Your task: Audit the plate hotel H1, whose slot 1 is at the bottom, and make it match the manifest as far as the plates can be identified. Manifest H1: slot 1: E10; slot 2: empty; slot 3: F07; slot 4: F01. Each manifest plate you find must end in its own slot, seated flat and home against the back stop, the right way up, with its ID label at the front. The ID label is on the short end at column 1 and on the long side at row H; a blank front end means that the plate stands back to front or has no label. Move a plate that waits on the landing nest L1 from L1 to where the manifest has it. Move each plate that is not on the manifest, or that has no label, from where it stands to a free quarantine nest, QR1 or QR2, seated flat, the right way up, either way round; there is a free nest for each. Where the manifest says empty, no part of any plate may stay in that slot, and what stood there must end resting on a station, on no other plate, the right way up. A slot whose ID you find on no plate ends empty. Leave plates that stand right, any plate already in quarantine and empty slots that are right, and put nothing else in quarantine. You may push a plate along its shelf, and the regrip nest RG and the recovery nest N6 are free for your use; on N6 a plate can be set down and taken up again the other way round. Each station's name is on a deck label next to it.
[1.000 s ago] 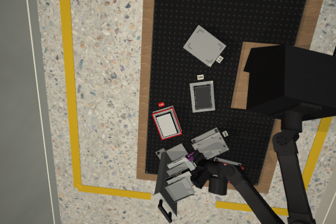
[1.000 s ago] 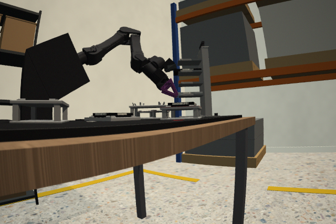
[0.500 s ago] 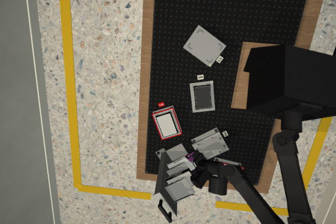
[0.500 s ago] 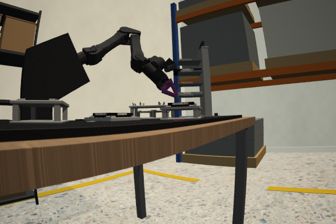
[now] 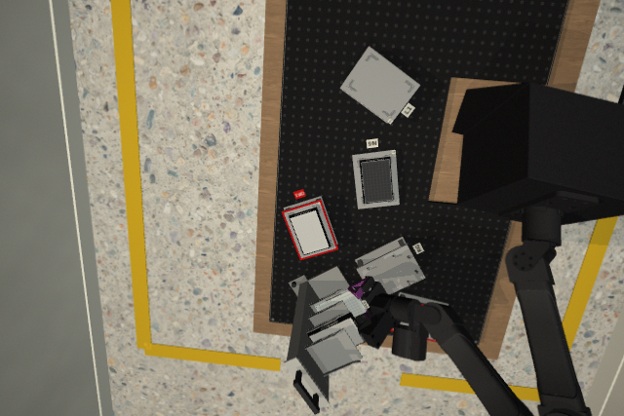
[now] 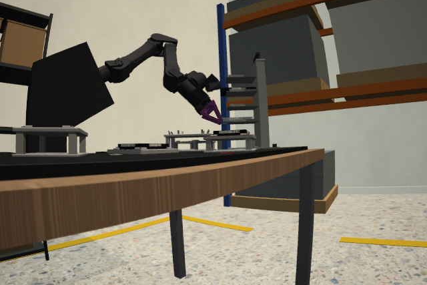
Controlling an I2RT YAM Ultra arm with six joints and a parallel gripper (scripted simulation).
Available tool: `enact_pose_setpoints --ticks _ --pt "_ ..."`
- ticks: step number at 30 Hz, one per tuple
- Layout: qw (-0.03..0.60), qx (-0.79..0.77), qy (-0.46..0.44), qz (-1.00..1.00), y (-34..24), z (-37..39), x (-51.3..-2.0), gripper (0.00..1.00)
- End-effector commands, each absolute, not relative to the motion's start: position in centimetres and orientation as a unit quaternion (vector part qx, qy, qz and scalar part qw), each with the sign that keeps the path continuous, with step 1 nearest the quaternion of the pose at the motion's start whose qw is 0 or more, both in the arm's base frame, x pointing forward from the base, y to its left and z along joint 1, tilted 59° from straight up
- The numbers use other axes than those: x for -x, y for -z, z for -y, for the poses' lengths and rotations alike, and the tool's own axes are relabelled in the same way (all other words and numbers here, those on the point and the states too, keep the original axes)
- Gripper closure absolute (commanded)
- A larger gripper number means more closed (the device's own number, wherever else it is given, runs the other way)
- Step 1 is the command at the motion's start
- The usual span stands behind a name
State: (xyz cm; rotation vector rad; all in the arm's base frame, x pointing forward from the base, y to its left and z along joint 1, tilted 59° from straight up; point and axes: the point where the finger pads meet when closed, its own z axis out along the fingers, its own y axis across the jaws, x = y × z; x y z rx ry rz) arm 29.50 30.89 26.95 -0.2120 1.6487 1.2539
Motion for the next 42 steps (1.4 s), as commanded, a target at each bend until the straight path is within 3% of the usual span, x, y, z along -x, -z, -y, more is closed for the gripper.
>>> enact_pose_setpoints --ticks 1,42 --pt "0.513 0.083 -0.519 -0.679 -27.2 -30.4 -29.4 0.14" --pt "0.512 0.083 -0.519 -0.679 -24.4 -29.2 -25.8 0.14"
